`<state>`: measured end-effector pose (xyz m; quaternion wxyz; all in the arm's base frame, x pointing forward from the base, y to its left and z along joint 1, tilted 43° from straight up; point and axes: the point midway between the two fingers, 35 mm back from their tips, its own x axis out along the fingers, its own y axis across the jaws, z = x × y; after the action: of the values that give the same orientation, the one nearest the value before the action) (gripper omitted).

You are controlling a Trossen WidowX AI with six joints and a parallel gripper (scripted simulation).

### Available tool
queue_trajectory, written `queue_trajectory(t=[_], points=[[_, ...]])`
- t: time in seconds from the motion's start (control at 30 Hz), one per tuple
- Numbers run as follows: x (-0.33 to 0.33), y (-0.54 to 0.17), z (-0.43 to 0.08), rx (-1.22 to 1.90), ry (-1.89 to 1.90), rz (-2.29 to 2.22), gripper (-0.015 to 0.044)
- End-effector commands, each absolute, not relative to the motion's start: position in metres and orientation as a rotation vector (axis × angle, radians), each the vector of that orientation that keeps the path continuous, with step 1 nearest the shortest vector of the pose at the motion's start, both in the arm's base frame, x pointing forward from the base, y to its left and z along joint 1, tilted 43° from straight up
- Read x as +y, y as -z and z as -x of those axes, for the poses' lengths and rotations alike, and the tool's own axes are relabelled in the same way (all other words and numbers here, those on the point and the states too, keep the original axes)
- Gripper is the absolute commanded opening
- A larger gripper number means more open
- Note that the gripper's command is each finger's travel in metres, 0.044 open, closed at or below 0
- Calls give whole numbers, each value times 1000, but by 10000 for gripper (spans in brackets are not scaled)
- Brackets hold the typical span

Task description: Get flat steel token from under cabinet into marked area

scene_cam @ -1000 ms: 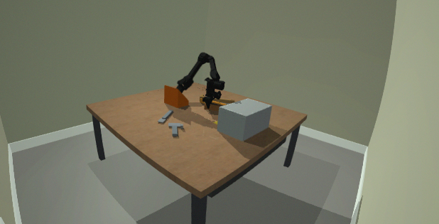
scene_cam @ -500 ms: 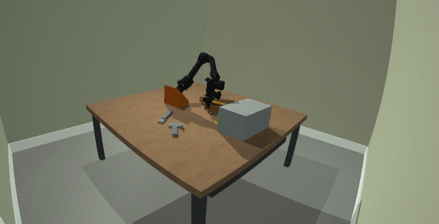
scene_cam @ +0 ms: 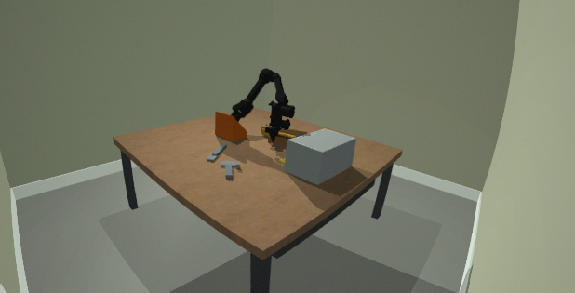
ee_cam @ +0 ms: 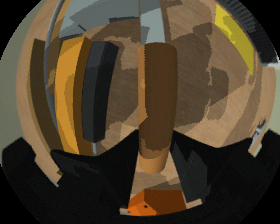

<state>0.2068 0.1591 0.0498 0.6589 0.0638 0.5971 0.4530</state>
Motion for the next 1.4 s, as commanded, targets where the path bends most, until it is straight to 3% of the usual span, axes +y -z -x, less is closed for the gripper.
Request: queue_trajectory(t=[0.0, 1.37], points=[[160, -51, -207, 1367, -1004, -167, 0], [169, -62, -205, 1498, -818, -369, 0]])
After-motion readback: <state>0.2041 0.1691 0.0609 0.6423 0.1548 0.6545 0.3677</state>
